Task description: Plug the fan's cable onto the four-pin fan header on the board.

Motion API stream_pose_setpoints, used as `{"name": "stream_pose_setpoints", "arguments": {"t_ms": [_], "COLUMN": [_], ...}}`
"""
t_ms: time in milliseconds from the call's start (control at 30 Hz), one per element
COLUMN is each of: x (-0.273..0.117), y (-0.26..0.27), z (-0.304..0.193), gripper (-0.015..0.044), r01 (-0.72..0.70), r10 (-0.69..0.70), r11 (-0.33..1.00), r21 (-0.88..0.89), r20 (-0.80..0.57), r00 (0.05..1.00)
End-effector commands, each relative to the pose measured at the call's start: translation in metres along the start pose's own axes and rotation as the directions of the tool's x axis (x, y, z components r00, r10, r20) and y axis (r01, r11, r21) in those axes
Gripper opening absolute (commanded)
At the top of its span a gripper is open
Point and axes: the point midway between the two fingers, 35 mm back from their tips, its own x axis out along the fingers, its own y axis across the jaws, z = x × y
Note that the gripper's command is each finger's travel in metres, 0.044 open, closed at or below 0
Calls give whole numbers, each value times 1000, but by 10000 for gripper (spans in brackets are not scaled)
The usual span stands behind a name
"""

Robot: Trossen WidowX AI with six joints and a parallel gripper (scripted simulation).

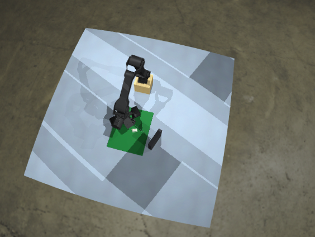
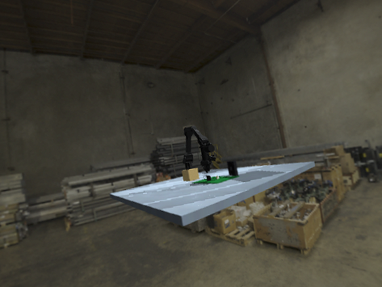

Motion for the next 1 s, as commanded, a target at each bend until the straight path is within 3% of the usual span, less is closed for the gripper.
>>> {"name": "stream_pose_setpoints", "arguments": {"t_ms": [0, 967], "x": [7, 42], "y": [-2, -3], "z": [1, 2], "gripper": [440, 440], "r01": [14, 13], "r10": [-14, -14], "r11": [1000, 1000], "r21": [4, 4], "r20": [7, 7], "r00": [1000, 1000]}}
